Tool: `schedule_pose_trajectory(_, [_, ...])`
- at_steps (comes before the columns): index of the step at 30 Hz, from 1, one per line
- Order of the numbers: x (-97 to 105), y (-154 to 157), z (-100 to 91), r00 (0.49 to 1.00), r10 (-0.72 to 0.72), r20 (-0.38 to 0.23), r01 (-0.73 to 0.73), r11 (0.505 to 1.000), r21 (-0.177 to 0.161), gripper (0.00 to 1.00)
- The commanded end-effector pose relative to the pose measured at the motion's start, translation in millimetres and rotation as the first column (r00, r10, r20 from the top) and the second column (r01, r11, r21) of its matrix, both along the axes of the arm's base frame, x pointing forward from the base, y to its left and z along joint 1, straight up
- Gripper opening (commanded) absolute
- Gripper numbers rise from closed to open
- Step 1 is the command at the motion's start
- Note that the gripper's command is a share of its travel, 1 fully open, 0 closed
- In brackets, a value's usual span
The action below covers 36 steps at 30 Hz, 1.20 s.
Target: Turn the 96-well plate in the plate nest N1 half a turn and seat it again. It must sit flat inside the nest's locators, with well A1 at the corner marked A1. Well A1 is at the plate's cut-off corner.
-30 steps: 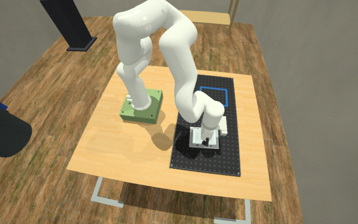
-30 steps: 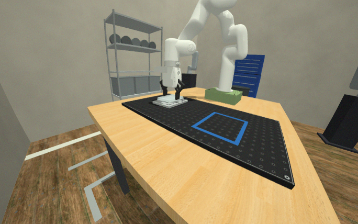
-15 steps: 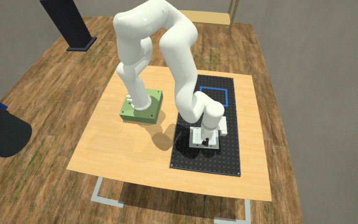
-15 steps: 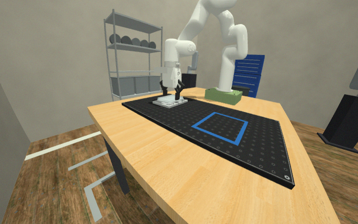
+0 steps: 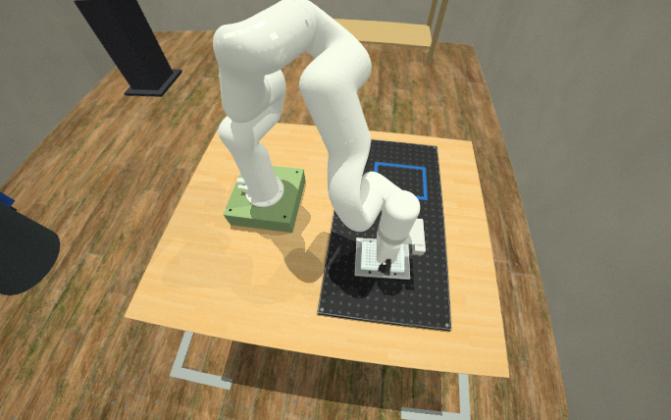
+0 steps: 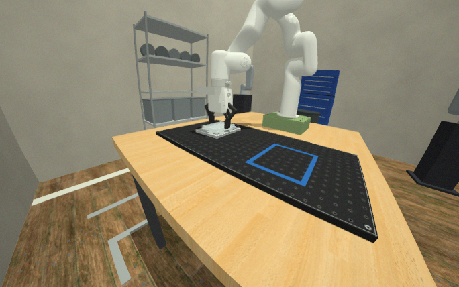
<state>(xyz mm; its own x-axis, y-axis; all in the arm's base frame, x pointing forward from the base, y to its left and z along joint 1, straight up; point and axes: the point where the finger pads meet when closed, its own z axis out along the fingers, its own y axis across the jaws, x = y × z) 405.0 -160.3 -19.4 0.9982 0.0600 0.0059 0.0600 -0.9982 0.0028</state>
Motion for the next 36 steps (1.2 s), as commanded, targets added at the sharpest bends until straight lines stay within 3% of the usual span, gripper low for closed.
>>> schedule_pose_trajectory(1, [1.4,-0.5,0.7,1.000,0.000,0.004,0.000,1.000,0.001,0.00])
schedule_pose_trajectory(7, [1.4,-0.5,-0.1,1.000,0.000,0.004,0.000,1.000,0.001,0.00])
schedule_pose_trajectory(8, [1.4,-0.5,-0.8,1.000,0.000,0.004,0.000,1.000,0.001,1.00])
schedule_pose_trajectory(36, [1.4,-0.5,-0.8,1.000,0.000,0.004,0.000,1.000,0.001,1.00])
